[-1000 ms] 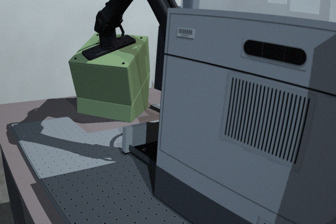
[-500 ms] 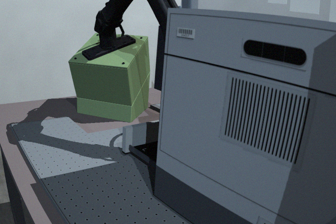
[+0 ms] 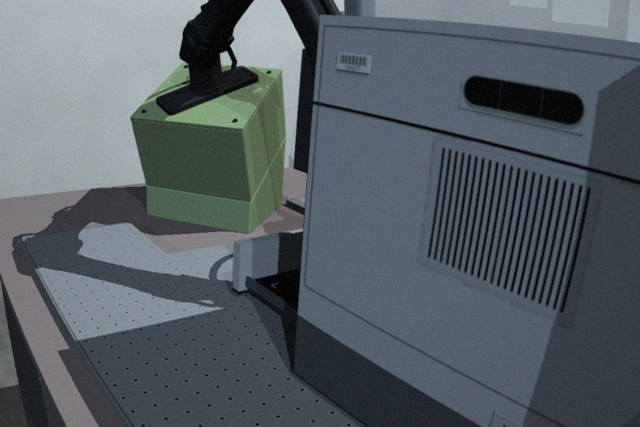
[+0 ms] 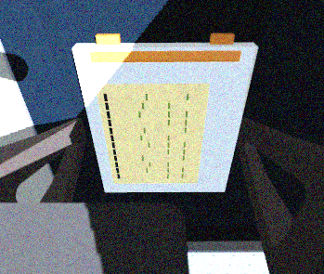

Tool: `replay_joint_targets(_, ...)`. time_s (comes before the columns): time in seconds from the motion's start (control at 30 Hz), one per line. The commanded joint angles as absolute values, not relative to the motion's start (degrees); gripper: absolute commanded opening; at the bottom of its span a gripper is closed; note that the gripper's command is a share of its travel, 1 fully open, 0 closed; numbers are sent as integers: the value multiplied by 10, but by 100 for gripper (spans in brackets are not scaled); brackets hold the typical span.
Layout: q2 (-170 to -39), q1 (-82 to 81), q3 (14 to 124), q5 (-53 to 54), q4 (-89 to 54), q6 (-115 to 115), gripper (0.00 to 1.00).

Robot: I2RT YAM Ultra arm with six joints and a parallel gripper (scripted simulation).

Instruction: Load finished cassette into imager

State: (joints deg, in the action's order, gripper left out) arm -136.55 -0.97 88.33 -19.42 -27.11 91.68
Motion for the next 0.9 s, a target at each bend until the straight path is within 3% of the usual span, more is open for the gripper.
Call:
replay_joint_targets(0.0,-1362,-13,889,-191,-273,916,91)
replay_joint_targets(0.87,-1352,-15,857,-185,-215,933,91)
